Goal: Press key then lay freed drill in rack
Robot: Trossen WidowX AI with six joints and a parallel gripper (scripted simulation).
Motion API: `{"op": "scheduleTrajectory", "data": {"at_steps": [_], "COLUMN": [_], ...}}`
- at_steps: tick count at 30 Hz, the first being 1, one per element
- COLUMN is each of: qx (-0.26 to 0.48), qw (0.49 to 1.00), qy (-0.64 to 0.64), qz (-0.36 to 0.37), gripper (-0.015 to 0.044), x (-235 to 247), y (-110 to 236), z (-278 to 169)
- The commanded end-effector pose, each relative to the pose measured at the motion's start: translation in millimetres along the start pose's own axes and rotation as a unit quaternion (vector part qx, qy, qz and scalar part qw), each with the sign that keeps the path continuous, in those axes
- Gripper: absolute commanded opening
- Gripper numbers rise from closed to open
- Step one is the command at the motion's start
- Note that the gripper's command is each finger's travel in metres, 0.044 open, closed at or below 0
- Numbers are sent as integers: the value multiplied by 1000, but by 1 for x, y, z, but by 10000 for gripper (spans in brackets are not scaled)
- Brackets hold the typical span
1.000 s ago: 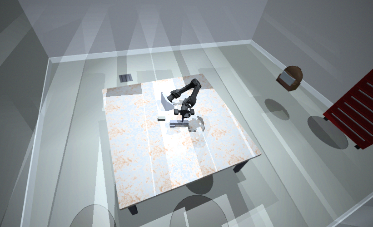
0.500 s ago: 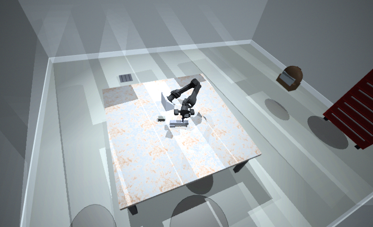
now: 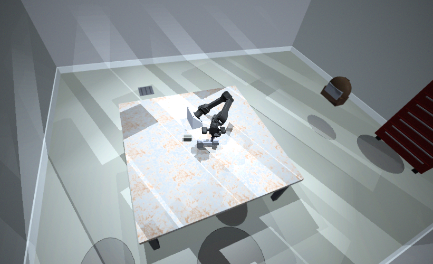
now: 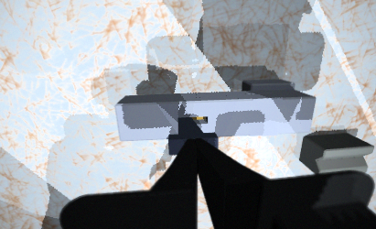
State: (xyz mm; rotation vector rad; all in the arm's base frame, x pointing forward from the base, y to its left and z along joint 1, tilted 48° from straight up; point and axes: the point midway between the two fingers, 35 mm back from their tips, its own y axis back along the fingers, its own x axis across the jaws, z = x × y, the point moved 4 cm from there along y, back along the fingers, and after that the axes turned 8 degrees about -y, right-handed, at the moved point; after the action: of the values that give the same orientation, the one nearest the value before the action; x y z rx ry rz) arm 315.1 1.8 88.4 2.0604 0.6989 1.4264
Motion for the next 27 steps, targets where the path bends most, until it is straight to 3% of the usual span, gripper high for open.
{"op": "scheduleTrajectory", "data": {"at_steps": [1, 27], "qx": [19, 19], "qw": [1000, 1000], "qy": [-3, -3], "qz": [-4, -3], "gripper": [0, 0], "x": [0, 1], "y": [-13, -23], "z": [-7, -8]}}
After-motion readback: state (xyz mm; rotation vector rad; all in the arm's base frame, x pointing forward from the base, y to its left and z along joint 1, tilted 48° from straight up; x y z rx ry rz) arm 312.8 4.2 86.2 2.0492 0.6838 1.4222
